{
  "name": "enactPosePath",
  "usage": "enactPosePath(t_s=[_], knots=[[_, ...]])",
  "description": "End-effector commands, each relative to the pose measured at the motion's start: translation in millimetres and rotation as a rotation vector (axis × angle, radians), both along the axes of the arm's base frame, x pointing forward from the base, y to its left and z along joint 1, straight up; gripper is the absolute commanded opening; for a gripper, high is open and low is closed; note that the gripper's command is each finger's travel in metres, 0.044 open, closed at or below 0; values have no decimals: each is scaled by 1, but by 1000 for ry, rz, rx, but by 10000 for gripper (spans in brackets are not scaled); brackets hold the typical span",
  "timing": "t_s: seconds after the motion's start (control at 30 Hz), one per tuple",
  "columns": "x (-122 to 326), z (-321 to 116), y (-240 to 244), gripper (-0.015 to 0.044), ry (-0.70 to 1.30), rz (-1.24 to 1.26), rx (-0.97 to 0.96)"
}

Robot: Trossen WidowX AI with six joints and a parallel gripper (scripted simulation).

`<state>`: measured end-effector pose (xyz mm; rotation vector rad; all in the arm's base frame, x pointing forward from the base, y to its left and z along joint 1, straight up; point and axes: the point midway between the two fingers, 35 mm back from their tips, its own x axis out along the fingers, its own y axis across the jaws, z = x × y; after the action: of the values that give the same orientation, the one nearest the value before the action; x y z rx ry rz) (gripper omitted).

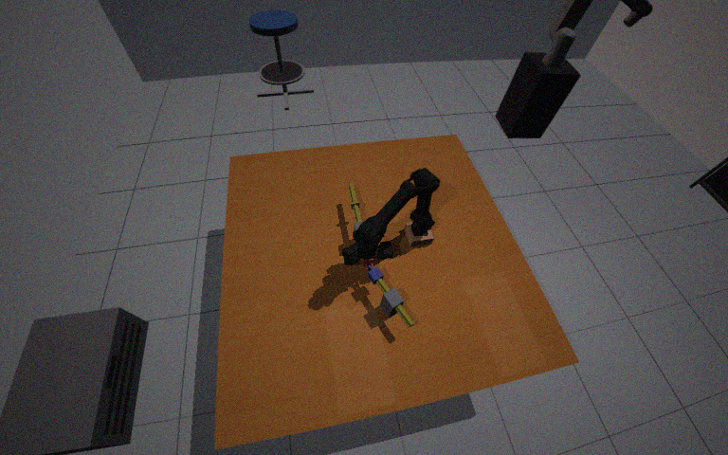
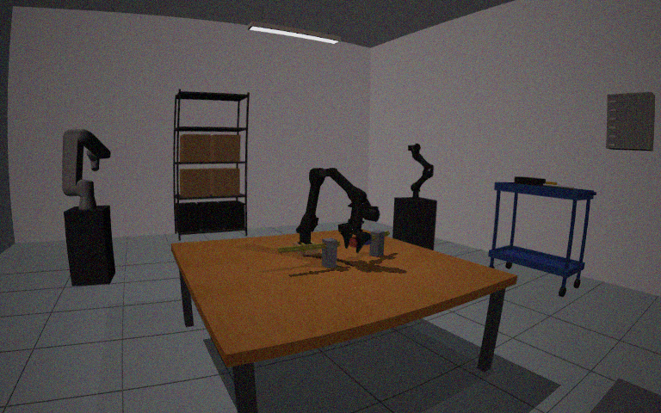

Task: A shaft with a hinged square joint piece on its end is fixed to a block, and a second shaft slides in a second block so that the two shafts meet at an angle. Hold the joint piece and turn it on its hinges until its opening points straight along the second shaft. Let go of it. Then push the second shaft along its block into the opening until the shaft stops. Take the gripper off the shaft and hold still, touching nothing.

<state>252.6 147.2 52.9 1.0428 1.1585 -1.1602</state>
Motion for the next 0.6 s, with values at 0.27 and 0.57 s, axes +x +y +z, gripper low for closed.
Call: enactPosePath(t_s=[0.27, 0.57], knots=[[0, 29, -1, 440, 16, 4, 250], [1, 35, 0, 440, 14, 54, 251]])
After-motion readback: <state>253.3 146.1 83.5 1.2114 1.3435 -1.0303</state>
